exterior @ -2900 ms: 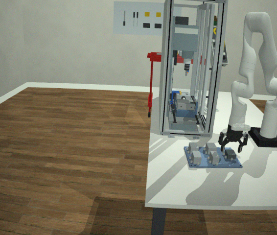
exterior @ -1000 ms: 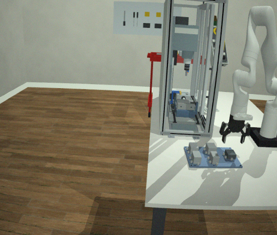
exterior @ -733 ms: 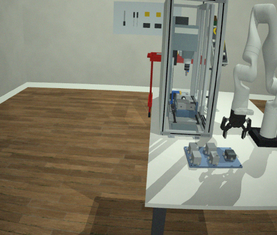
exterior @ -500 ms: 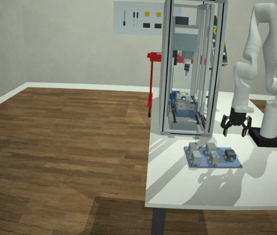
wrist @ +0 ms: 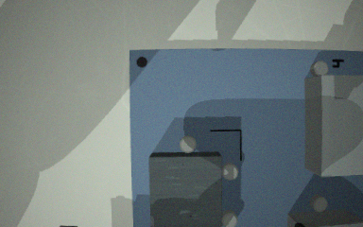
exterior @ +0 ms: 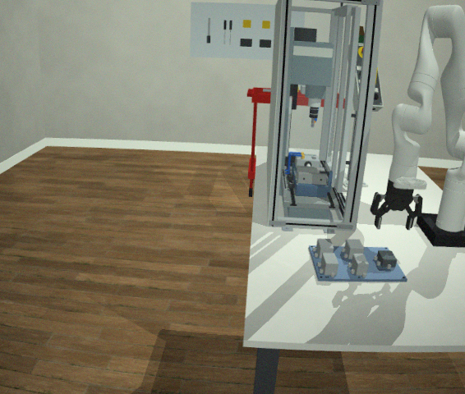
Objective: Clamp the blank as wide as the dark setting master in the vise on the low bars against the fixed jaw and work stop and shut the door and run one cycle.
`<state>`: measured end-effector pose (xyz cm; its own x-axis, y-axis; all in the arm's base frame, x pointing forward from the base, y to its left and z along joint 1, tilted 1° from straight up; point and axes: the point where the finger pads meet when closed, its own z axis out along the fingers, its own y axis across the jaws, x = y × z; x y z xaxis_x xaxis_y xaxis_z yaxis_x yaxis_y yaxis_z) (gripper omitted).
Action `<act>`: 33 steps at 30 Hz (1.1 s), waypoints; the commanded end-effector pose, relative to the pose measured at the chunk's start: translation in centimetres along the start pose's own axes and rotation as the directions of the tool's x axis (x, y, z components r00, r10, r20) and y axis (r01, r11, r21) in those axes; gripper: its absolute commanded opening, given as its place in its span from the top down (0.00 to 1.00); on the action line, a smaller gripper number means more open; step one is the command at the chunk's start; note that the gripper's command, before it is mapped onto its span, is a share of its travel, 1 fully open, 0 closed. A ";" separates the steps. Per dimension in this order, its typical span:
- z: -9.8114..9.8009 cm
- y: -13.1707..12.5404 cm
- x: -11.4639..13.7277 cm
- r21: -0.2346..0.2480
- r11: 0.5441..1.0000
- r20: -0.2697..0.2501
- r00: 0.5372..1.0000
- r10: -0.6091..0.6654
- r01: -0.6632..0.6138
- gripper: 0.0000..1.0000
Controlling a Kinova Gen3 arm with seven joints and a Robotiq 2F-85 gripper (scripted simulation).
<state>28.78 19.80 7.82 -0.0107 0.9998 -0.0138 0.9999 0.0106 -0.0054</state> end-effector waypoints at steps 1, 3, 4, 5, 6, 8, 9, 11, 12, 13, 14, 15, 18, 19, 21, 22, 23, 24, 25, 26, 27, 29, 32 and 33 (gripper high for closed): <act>0.0 0.0 0.0 -0.001 1.000 -0.001 1.000 0.000 0.000 0.00; 0.0 0.0 0.0 -0.001 1.000 -0.001 1.000 0.000 0.000 0.00; 0.0 0.0 0.0 -0.001 1.000 -0.001 1.000 0.000 0.000 0.00; 0.0 0.0 0.0 -0.001 1.000 -0.001 1.000 0.000 0.000 0.00; -0.1 1.0 -0.2 -0.001 1.000 -0.001 1.000 0.000 0.000 0.00; -0.2 2.9 -0.7 -0.001 1.000 -0.001 1.000 0.000 0.000 0.00; -0.3 3.9 -0.9 -0.001 1.000 -0.001 1.000 0.000 0.000 0.00; -0.3 4.9 -1.2 -0.001 1.000 -0.001 1.000 0.000 0.000 0.00; -0.3 4.9 -1.2 -0.001 1.000 -0.001 1.000 0.000 0.000 0.00; -0.3 4.9 -1.2 -0.001 1.000 -0.001 1.000 0.000 0.000 0.00; -0.3 4.9 -1.2 -0.001 1.000 -0.001 1.000 0.000 0.000 0.00; -0.3 4.9 -1.2 -0.001 1.000 -0.001 1.000 0.000 0.000 0.00; -0.3 4.9 -1.2 -0.001 1.000 -0.001 1.000 0.000 0.000 0.00; -0.3 4.9 -1.2 -0.001 1.000 -0.001 1.000 0.000 0.000 0.00; -0.3 4.9 -1.2 -0.001 1.000 -0.001 1.000 0.000 0.000 0.00; -0.3 4.9 -1.2 -0.001 1.000 -0.001 1.000 0.000 0.000 0.00; -0.4 5.8 -1.4 -0.001 1.000 -0.001 1.000 0.000 0.000 0.00; -0.4 6.8 -1.7 -0.001 1.000 -0.001 1.000 0.000 0.000 0.00; -0.5 7.8 -1.9 -0.001 1.000 -0.001 1.000 0.000 0.000 0.00; -0.5 8.8 -2.1 -0.001 1.000 -0.001 1.000 0.000 0.000 0.00; -0.6 9.7 -2.4 -0.001 1.000 -0.001 1.000 0.000 0.000 0.00; -0.6 9.7 -2.4 -0.001 1.000 -0.001 1.000 0.000 0.000 0.00; -0.6 9.7 -2.4 -0.001 1.000 -0.001 1.000 0.000 0.000 0.00; -0.6 9.7 -2.4 -0.001 1.000 -0.001 1.000 0.000 0.000 0.00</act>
<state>38.37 17.48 8.33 -0.0100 0.9998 -0.0143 0.9999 0.0100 -0.0035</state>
